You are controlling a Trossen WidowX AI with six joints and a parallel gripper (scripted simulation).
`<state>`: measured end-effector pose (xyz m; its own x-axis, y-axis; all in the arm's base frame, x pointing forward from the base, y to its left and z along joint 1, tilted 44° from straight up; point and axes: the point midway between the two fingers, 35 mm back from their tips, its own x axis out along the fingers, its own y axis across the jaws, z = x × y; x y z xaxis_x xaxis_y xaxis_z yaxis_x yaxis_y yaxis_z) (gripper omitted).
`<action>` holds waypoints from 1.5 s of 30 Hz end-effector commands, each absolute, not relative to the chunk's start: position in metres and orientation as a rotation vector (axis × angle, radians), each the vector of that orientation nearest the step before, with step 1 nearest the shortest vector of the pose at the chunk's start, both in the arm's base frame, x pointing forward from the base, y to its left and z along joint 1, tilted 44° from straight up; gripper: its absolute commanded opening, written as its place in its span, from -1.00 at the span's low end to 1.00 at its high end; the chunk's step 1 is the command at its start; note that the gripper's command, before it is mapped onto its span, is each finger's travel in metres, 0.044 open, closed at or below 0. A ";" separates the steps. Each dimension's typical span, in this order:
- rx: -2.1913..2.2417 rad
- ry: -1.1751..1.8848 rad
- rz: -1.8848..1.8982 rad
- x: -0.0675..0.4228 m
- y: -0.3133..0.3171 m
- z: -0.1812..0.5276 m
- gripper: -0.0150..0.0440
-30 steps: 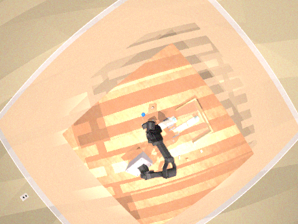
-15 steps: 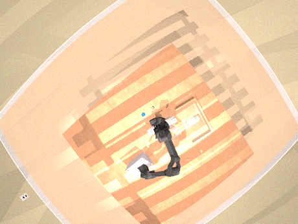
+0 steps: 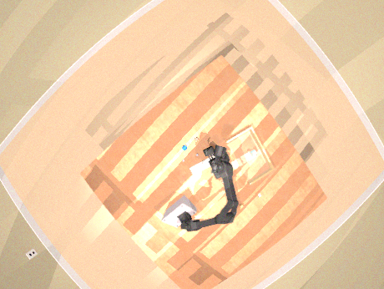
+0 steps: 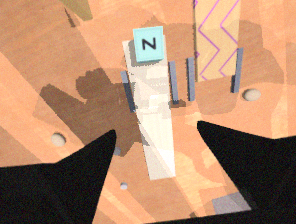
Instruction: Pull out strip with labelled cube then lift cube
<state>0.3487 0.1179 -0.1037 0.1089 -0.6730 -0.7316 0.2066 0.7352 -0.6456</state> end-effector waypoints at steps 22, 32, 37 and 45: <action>-0.446 1.311 -0.679 0.431 0.109 -0.086 0.56; -0.446 1.311 -0.679 0.434 0.098 -0.098 0.36; -0.446 1.311 -0.679 0.435 0.092 -0.104 0.36; -0.447 1.311 -0.680 0.437 0.082 -0.113 0.36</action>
<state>0.4370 0.0859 -0.1083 0.1107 -0.6764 -0.7282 0.2077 0.7322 -0.6486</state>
